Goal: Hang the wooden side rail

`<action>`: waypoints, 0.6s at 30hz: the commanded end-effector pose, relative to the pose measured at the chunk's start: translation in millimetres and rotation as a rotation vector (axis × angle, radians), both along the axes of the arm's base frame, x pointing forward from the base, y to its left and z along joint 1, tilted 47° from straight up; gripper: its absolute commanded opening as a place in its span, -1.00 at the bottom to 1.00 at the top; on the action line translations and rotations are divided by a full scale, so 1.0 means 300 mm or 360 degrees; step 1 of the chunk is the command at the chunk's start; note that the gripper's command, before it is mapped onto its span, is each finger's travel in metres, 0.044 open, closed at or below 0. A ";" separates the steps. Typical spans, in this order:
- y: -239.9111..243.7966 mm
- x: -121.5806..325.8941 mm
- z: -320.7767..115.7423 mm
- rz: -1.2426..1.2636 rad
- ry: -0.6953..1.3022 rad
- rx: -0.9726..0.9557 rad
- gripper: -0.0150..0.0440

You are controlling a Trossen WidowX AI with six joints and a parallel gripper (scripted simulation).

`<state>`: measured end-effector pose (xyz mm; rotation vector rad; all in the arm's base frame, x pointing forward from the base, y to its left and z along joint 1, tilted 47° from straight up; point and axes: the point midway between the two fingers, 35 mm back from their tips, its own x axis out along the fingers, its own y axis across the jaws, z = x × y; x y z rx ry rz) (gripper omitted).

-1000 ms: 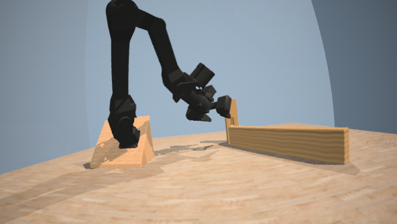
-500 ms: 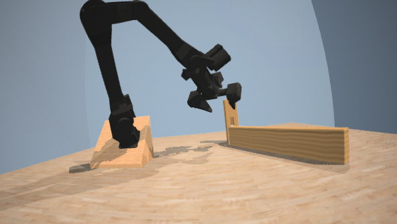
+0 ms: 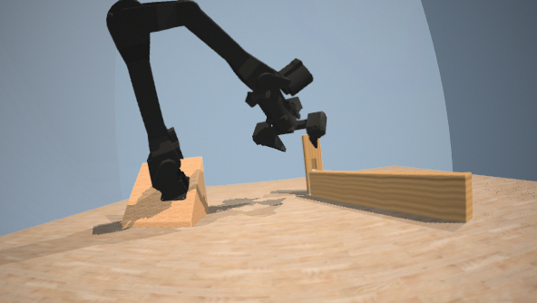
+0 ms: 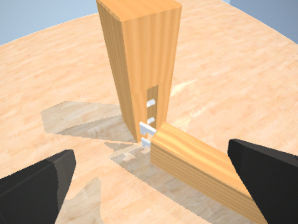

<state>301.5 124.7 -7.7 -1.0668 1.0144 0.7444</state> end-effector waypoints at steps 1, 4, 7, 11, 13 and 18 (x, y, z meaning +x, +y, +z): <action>0.005 0.003 0.004 0.0009 -0.0001 0.0009 1.00; 0.005 0.020 0.004 -0.0168 0.0037 0.0019 1.00; 0.005 0.054 0.003 -0.0531 0.0093 0.0027 1.00; 0.004 0.094 0.005 -0.1011 0.0119 0.0018 1.00; 0.003 0.113 0.006 -0.1247 0.0110 0.0007 1.00; 0.001 0.155 0.014 -0.1821 0.0019 -0.0029 1.00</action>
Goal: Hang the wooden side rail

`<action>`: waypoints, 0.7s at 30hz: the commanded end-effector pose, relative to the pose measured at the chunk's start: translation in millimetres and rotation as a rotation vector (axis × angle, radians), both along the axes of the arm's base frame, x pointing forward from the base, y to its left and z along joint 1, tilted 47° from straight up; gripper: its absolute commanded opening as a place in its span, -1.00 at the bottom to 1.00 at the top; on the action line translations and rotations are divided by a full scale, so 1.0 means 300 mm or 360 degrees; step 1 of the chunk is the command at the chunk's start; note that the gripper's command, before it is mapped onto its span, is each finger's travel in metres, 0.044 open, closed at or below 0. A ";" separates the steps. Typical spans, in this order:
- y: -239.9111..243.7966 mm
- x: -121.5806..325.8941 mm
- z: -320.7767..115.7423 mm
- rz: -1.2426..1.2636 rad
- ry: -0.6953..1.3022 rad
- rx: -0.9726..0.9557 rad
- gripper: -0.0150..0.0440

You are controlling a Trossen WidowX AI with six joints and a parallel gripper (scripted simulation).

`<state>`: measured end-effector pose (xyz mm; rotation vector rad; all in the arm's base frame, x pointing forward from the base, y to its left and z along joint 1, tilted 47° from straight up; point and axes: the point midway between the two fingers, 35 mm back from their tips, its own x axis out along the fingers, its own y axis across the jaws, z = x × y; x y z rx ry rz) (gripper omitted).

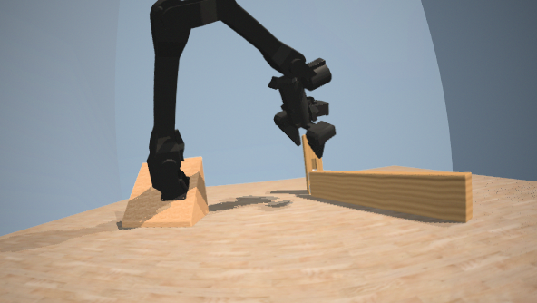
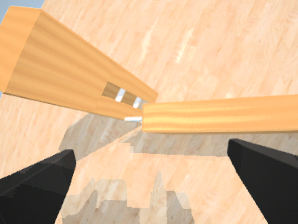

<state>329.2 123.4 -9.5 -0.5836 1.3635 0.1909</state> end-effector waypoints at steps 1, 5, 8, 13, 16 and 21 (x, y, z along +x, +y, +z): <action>0.004 0.071 0.022 -0.0762 -0.0107 -0.0119 1.00; 0.002 0.101 0.032 -0.1189 -0.0227 -0.0208 1.00; 0.000 0.121 0.040 -0.1491 -0.0353 -0.0275 1.00; -0.003 0.153 0.058 -0.1953 -0.0629 -0.0376 1.00; -0.004 0.168 0.068 -0.2140 -0.0789 -0.0425 1.00; -0.006 0.183 0.079 -0.2381 -0.1013 -0.0442 1.00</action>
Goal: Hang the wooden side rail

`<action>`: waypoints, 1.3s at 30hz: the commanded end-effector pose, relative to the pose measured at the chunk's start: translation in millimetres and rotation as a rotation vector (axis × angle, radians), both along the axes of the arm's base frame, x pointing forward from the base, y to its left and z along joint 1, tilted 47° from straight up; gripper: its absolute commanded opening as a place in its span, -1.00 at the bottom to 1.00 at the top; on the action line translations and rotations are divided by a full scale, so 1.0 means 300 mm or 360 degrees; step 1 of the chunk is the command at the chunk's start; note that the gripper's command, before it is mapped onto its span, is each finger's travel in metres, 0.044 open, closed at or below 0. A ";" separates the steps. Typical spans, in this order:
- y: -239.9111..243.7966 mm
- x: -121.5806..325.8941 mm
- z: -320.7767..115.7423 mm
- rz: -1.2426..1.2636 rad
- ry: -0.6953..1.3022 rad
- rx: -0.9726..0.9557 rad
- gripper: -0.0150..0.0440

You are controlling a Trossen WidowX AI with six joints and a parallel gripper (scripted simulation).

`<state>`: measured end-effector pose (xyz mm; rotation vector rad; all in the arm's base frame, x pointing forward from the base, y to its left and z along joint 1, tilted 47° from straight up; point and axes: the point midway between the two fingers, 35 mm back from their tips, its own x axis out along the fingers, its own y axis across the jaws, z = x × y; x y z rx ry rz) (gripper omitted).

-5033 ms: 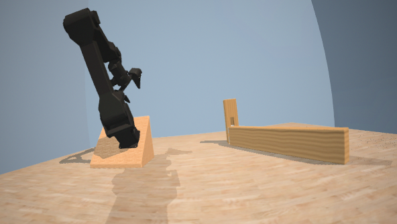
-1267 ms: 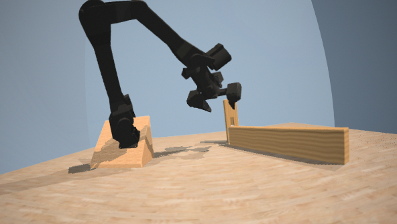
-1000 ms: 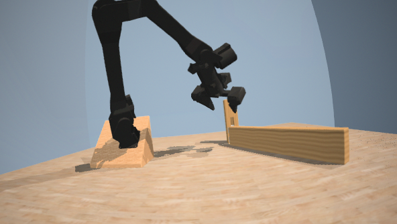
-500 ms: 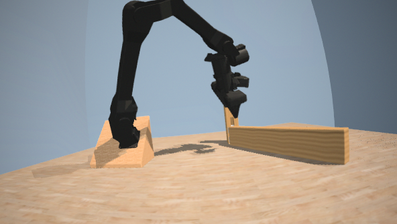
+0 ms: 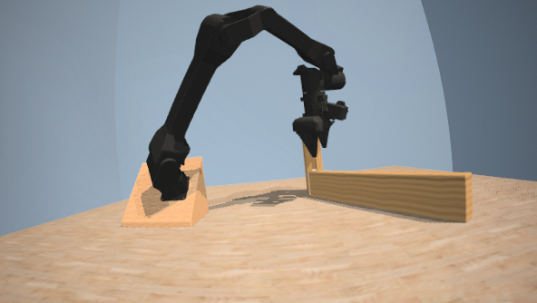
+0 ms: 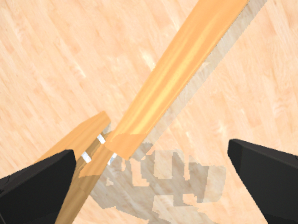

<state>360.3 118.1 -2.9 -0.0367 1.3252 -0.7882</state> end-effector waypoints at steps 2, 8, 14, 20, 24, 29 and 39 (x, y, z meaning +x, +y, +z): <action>0.012 0.079 0.058 -0.0801 -0.0598 -0.0358 1.00; 0.012 0.079 0.058 -0.0801 -0.0598 -0.0358 1.00; 0.012 0.079 0.058 -0.0801 -0.0598 -0.0358 1.00; 0.009 0.080 0.054 -0.0801 -0.0598 -0.0358 1.00; -0.058 0.081 -0.010 -0.0801 -0.0599 -0.0359 1.00; -0.074 0.080 -0.025 -0.0801 -0.0599 -0.0359 1.00; -0.118 0.082 -0.067 -0.0801 -0.0600 -0.0360 1.00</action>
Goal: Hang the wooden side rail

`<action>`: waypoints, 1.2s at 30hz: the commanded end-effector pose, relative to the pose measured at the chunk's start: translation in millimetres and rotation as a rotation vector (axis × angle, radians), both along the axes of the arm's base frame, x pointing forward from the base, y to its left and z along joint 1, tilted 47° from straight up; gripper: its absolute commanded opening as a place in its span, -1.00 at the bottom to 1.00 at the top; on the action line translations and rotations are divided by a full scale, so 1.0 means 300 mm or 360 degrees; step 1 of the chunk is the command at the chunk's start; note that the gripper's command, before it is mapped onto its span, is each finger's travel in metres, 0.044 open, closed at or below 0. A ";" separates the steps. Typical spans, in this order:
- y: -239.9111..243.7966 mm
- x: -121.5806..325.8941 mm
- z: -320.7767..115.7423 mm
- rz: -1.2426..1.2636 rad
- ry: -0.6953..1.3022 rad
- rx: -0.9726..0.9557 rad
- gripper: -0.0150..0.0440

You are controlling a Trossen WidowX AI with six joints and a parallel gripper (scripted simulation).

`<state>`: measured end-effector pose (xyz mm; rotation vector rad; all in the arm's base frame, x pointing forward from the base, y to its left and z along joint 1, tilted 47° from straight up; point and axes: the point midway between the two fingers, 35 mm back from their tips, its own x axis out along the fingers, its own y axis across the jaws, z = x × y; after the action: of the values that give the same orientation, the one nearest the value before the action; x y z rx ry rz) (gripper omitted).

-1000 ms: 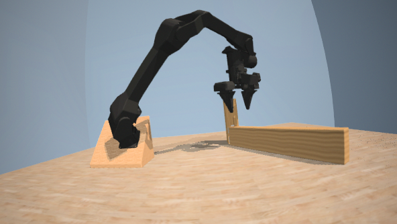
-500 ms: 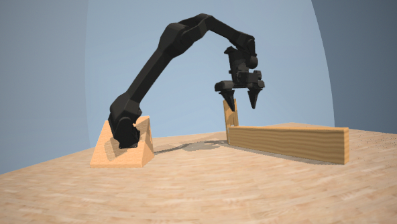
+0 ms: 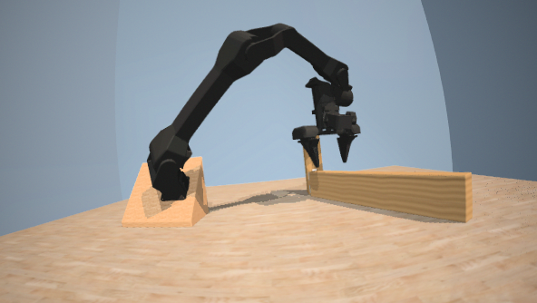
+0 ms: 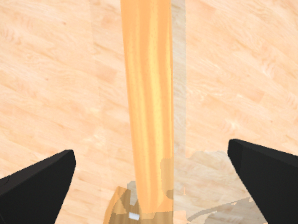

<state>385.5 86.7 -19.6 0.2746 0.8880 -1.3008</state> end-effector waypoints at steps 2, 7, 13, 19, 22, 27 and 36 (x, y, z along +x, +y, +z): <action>-0.021 -0.001 -0.019 0.0009 0.0006 -0.0011 1.00; -0.040 0.001 -0.038 0.0009 0.0005 -0.0011 1.00; -0.063 0.002 -0.061 0.0009 0.0005 -0.0011 1.00; -0.086 0.003 -0.083 0.0009 0.0005 -0.0011 1.00; -0.098 0.003 -0.094 0.0009 0.0005 -0.0012 1.00; -0.118 0.002 -0.112 0.0009 0.0005 -0.0013 1.00; -0.153 -0.001 -0.144 0.0009 0.0005 -0.0015 1.00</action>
<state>387.2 45.8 -58.8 0.2753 0.8848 -1.2995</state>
